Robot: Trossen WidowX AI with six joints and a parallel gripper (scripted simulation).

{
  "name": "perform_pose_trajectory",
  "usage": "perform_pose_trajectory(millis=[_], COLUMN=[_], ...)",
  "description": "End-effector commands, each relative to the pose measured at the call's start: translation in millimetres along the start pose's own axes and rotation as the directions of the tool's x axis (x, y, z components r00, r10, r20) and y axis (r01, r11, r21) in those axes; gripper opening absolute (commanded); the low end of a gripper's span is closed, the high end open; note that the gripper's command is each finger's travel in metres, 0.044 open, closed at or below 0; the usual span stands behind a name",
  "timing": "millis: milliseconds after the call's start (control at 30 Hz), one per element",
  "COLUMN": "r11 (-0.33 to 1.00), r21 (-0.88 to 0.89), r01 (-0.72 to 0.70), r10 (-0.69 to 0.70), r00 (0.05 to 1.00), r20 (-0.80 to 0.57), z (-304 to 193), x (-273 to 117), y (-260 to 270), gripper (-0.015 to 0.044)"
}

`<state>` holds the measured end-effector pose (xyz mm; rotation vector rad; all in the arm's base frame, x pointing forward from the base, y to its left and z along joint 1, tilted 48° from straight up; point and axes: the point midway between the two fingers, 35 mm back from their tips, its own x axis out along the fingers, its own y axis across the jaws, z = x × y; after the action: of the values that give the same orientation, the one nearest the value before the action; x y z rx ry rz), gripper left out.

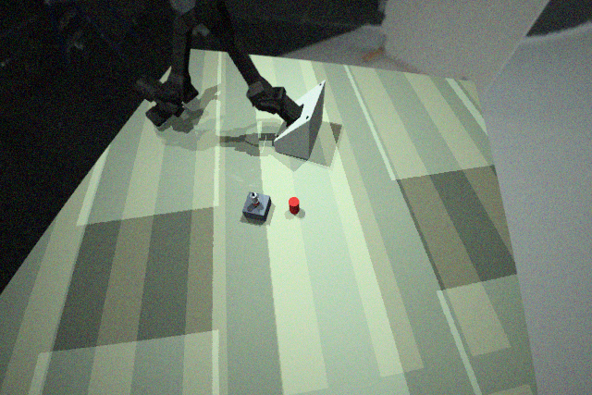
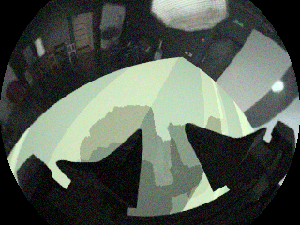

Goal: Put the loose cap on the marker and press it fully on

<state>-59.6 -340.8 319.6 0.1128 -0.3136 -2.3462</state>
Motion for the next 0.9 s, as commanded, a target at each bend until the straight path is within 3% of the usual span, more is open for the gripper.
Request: perform_pose_trajectory(millis=[0, 267, 433, 667, 867], r11=[0.978, 0.831, 0.669, 0.253, -0.192], r21=[-0.084, -0.185, -0.323, -0.503, -0.573], r01=[-0.191, -0.525, -0.67, -0.826, -0.797], r10=[0.182, 0.464, 0.534, 0.553, 0.493], r00=[0.979, 0.836, 0.735, 0.55, 0.426], r20=[-0.096, -0.292, -0.419, -0.626, -0.759], z=[-22.6, -73.9, -111.8, -182.3, -233.3], x=[-30.2, -115.6, -166.8, -265.5, -349.1], y=[49.5, 122.6, 146.1, 150.3, 122.7], gripper=[0.0246, 0.0246, 0.0246, 0.0246, 0.0246])
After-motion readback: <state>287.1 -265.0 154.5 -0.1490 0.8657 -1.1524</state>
